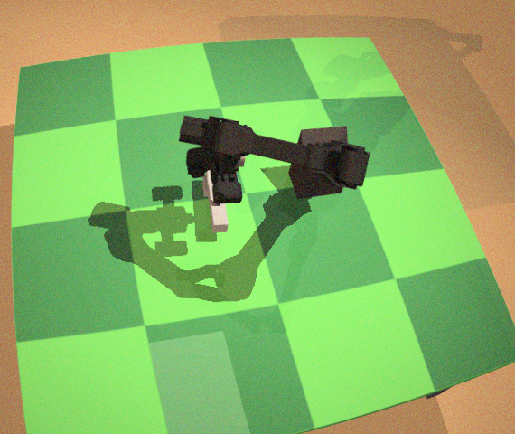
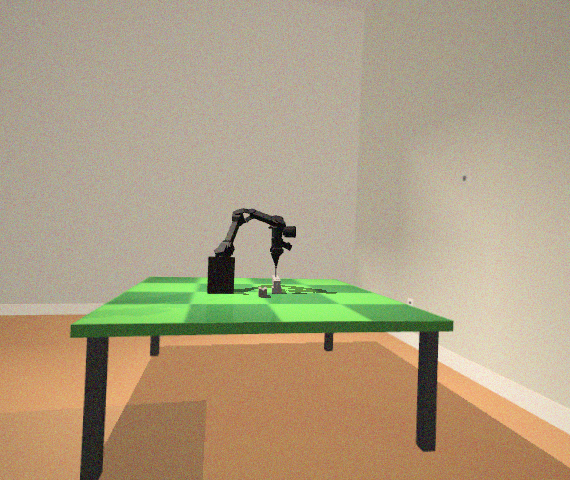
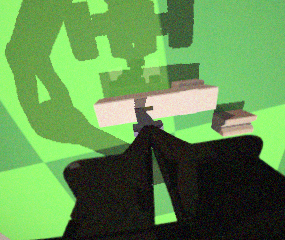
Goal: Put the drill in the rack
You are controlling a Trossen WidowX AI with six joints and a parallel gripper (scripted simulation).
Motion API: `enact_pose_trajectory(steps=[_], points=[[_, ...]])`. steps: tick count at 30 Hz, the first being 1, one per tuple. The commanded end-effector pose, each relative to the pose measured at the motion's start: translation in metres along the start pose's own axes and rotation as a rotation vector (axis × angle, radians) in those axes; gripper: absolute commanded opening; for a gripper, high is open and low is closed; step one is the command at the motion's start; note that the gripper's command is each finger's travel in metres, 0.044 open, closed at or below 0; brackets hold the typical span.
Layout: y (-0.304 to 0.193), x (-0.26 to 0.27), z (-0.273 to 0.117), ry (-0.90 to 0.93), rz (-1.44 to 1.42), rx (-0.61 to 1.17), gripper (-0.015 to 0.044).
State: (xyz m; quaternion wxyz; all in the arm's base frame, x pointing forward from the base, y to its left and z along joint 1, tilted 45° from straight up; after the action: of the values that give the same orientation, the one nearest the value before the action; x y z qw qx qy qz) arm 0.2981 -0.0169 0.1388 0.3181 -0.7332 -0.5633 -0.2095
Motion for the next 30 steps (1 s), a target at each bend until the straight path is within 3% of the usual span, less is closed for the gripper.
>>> enact_pose_trajectory(steps=[1,30], points=[[-0.0007,0.0004,0.0029,0.004,0.002,0.011,0.0],[0.0001,0.0014,0.0127,0.004,0.002,0.01,0.0]])
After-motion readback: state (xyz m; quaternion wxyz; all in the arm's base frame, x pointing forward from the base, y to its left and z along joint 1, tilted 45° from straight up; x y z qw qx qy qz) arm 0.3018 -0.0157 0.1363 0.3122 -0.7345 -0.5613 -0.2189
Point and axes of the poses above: the point midway between the two fingers, 35 mm back from their tips, its own z axis out along the fingers, its own x axis across the jaws, y = z × x, the point moved 9 cm from there along -z, back along the fingers, and after that the axes turned 15 degrees about z, right-handed, at the moved point
